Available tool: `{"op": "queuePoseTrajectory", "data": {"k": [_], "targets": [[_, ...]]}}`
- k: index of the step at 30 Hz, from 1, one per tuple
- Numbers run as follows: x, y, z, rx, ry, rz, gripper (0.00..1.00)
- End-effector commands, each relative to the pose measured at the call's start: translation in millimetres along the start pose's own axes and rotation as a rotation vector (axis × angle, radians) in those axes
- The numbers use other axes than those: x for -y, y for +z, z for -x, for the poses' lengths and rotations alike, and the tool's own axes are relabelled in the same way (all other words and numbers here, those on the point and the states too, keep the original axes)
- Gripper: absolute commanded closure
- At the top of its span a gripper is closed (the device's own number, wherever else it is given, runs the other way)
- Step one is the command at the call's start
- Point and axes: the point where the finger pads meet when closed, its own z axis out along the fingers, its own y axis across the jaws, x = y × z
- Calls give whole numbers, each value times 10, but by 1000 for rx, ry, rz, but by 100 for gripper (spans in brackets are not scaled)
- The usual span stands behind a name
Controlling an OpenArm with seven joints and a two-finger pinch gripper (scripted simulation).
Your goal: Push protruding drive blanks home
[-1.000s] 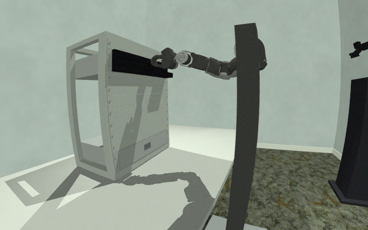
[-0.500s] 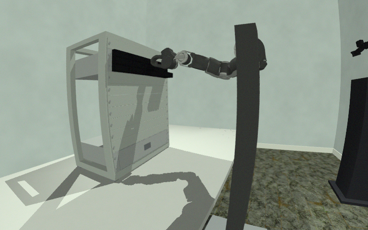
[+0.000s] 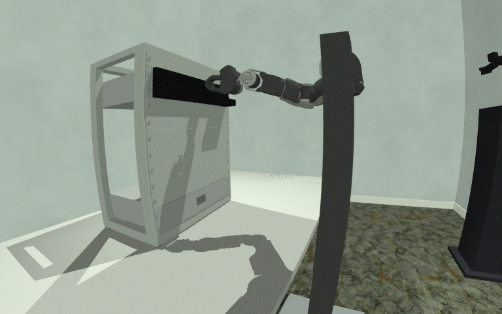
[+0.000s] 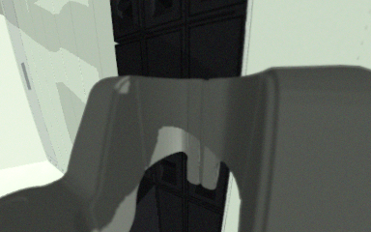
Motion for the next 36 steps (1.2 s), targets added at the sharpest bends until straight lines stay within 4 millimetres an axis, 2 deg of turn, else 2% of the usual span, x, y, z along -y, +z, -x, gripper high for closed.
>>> {"op": "queuePoseTrajectory", "data": {"k": [1, 6, 10, 16, 18, 24, 28, 36], "targets": [[-40, 10, -6, -2, -1, 10, 100], [-42, -2, -13, -4, -1, 11, 100], [-43, -92, -17, -5, -2, 12, 100], [-42, -433, -9, 1, 0, 12, 100], [-42, -433, -9, 1, 0, 12, 100], [-40, -840, -10, 1, 0, 13, 100], [-39, -1013, -18, -3, -3, 13, 100], [-38, -1076, -18, -4, -3, 13, 100]]}}
